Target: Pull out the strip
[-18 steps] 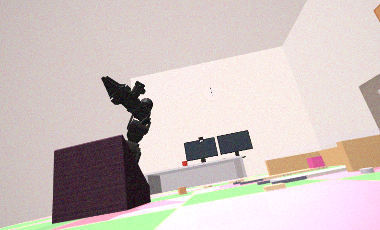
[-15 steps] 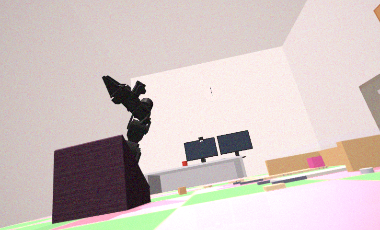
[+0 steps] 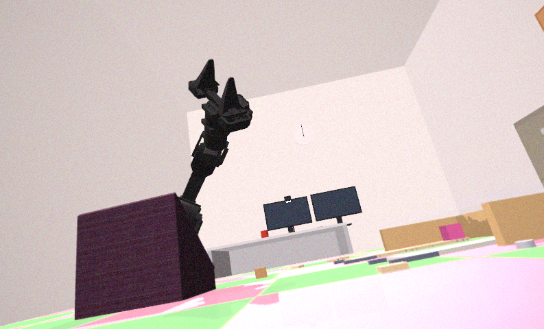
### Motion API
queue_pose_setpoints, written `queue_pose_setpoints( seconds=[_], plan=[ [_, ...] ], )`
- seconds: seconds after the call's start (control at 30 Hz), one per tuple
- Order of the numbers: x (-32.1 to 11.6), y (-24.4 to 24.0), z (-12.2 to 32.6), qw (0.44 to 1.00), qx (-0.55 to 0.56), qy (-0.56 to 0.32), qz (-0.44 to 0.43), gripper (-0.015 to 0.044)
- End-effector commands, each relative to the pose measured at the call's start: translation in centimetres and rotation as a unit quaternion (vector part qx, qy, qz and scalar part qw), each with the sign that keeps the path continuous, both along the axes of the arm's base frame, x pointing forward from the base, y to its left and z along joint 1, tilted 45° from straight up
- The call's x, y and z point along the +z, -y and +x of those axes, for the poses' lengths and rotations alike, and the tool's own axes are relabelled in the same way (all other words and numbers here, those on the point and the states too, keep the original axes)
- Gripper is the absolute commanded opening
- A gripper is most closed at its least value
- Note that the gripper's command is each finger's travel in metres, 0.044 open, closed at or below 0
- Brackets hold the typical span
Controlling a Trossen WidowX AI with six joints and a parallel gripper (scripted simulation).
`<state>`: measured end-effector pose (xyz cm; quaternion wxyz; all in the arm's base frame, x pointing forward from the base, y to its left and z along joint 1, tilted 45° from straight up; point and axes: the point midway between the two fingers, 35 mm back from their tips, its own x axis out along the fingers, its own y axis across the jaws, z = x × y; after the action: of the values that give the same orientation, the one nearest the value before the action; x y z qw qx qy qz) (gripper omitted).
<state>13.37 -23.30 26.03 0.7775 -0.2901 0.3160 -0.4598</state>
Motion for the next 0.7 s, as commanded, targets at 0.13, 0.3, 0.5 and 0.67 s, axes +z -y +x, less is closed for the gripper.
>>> queue_pose_setpoints(
  seconds=[0.13, 0.3, 0.5, 0.67],
  plan=[
    [-6.4, -3.4, 10.5, 0.933, 0.224, 0.124, 0.252, 0.0400],
    [-9.9, -7.9, 14.8, 0.810, 0.308, 0.186, 0.462, 0.0400],
    [-12.1, -13.1, 16.8, 0.618, 0.337, 0.213, 0.678, 0.0400],
    [-12.2, -13.3, 16.8, 0.612, 0.336, 0.213, 0.684, 0.0400]
  ],
)
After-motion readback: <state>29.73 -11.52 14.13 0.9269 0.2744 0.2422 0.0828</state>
